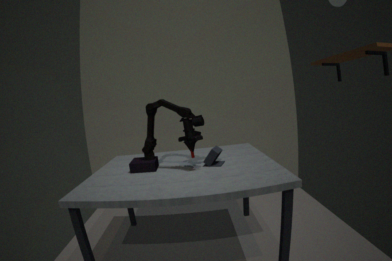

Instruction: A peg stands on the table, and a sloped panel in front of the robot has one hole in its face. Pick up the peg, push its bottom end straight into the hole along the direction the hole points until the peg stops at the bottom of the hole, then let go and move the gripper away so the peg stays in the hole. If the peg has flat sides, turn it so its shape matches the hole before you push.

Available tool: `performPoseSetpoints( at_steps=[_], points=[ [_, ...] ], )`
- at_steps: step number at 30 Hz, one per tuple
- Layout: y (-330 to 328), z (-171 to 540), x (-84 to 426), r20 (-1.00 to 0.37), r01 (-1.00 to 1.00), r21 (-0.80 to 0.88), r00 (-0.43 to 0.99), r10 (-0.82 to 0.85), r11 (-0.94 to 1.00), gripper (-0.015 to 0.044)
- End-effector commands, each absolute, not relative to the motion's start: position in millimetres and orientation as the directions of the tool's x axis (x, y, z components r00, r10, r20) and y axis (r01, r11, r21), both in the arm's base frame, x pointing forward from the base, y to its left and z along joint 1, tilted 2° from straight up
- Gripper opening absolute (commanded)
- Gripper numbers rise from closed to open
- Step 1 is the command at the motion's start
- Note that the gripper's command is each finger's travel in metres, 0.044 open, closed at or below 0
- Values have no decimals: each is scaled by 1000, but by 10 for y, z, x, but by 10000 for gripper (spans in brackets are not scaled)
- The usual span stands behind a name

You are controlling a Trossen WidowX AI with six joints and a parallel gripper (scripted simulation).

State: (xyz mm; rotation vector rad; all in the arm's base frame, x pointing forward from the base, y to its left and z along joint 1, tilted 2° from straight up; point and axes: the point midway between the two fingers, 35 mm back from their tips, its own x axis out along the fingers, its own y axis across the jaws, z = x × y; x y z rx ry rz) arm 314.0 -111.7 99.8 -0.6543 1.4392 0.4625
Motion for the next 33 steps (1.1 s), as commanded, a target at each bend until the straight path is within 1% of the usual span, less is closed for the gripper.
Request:
performPoseSetpoints(
  at_steps=[1, 33],
  points=[
    [-1087, 978, 3133, -989, -636, -146, 99, -108, 758, 0],
    [-785, 982, 3222, -947, -454, -301, 243, -209, 839, 0]
  ],
)
